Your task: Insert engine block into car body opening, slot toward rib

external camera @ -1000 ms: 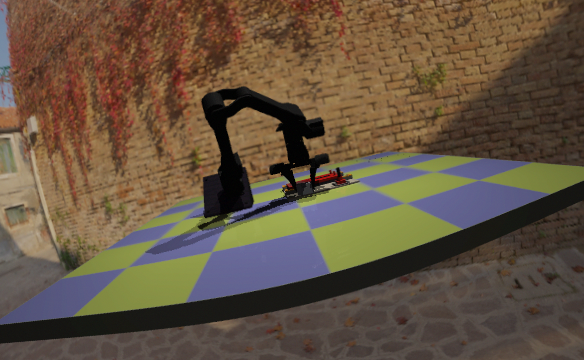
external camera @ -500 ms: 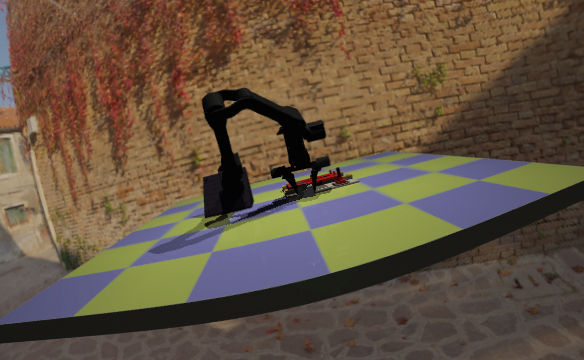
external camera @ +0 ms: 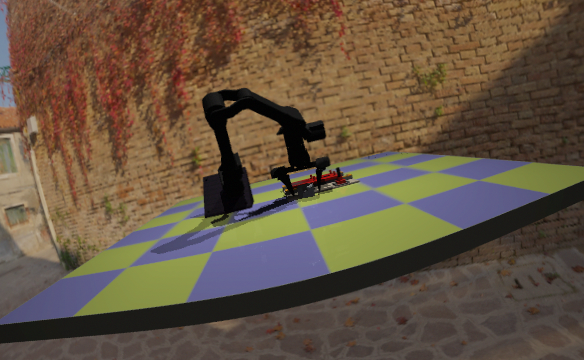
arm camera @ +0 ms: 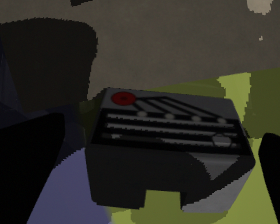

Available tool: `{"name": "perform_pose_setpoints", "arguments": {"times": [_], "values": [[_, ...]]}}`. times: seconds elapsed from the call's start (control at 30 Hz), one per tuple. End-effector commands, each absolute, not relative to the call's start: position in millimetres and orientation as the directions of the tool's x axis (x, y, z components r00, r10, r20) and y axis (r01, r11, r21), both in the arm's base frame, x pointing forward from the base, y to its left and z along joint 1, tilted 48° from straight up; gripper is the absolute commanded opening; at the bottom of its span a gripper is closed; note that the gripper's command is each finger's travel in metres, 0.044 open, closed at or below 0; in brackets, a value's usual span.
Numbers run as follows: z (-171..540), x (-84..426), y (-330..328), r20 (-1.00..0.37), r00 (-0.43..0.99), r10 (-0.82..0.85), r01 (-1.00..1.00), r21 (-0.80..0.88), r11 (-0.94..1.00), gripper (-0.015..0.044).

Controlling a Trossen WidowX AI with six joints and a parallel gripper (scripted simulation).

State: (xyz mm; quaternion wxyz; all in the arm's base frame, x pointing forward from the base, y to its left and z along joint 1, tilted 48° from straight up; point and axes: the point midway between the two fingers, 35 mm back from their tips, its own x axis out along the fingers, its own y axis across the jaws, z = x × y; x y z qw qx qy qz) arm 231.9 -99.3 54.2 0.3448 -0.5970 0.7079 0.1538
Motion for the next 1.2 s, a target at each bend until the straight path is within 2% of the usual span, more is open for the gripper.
{"name": "perform_pose_setpoints", "arguments": {"times": [0.0,0.47,1.17], "values": [[54.2,232.0,-99.2,-0.673,-0.049,-0.738,-0.95,-0.196,0.242,0.044],[84.1,235.1,-65.7,-0.672,-0.059,-0.738,-0.951,-0.187,0.247,0.044],[94.3,236.8,-54.9,-0.672,-0.059,-0.738,-0.953,-0.182,0.243,0.044]]}}
